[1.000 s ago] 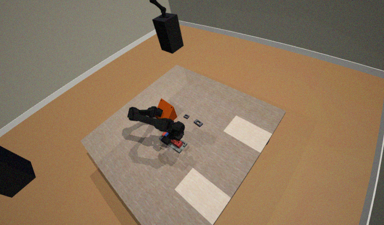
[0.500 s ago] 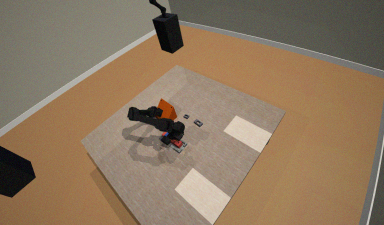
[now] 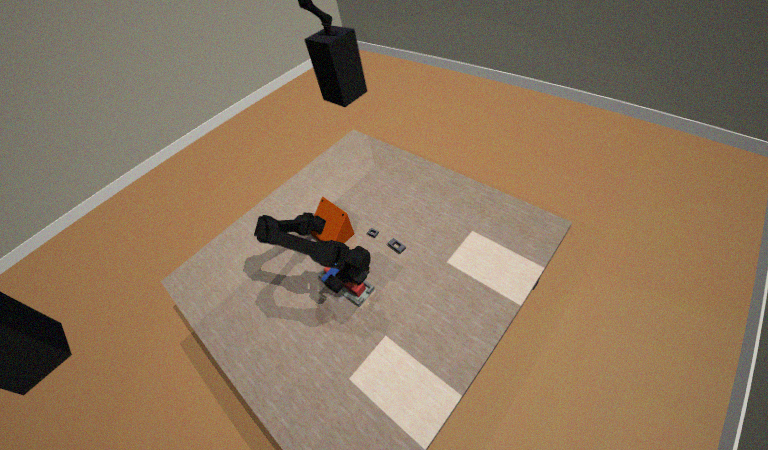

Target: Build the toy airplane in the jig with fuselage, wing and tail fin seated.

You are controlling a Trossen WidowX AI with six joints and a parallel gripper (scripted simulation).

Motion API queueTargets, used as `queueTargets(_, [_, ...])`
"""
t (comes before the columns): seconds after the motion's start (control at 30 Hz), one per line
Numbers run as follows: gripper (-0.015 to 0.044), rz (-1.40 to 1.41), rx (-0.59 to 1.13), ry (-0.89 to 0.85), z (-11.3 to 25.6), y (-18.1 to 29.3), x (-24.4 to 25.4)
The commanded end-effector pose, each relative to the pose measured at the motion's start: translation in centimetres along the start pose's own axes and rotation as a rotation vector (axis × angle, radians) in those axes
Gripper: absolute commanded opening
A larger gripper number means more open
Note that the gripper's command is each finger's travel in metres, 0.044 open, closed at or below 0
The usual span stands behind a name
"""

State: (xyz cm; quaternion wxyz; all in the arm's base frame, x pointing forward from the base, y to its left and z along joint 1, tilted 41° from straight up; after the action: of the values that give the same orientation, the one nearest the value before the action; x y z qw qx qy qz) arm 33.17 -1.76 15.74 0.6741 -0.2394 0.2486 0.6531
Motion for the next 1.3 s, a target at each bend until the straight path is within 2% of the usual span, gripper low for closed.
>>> queueTargets(0.0, [0.0066,0.006,0.002,0.003,-0.6,0.1,0.1])
queueTargets(0.37, [0.0079,0.0,0.002,0.0,-1.6,0.1,0.0])
queueTargets(0.5, [0.0052,0.0,0.002,0.0,-1.6,0.1,0.0])
queueTargets(0.57, [0.0,0.0,0.002,0.0,-1.6,0.1,0.0])
queueTargets(0.67, [0.0,0.0,0.002,0.0,-1.6,0.1,0.0])
queueTargets(1.0, [0.026,0.0,0.002,0.0,-1.6,0.1,0.0])
queueTargets(1.2, [0.026,0.0,0.002,-0.001,-1.4,0.1,0.0])
queueTargets(1.27, [0.026,0.001,0.002,-0.003,0.2,-0.1,0.0])
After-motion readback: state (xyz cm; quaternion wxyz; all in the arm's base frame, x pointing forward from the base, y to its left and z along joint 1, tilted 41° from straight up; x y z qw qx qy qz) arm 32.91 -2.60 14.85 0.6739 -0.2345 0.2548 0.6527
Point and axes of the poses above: the point midway between the two fingers, 35 mm back from their tips, its own z axis back along the fingers, its own x axis across the jaws, y = z × x, the point moved 7 cm from there along z, back along the fingers, and after that the axes turned 3 degrees about -z, right-handed, at the moved point
